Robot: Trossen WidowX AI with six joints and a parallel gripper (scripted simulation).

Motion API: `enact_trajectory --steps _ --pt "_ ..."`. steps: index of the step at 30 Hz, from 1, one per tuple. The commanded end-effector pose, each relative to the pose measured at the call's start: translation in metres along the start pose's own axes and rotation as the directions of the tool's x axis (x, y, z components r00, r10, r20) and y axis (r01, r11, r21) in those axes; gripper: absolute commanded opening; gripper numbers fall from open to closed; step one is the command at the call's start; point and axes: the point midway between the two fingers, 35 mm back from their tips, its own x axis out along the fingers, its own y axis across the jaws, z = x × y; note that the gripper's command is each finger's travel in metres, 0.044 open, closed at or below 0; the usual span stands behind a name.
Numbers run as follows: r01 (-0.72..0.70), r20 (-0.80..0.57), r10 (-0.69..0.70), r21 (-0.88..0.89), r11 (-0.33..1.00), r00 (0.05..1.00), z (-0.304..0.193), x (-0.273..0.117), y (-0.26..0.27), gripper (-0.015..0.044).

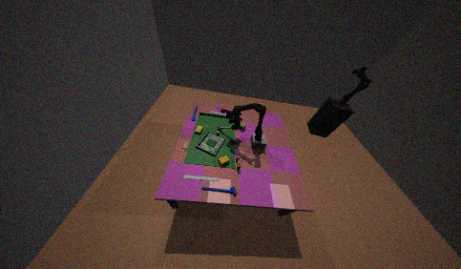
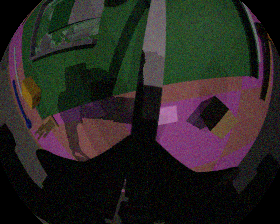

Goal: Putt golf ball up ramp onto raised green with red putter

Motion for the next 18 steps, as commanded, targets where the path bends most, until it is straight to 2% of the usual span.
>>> enact_trajectory --steps 1,13,18 --pt "-0.001 0.003 0.001 0.026 1.0 1.0 -0.002 -0.003 0.003 0.0" --pt "-0.001 0.004 0.001 0.026 1.0 1.0 -0.016 -0.055 0.003 0.0" --pt "0.002 -0.002 -0.002 0.019 1.0 1.0 -0.014 -0.049 0.002 0.0"
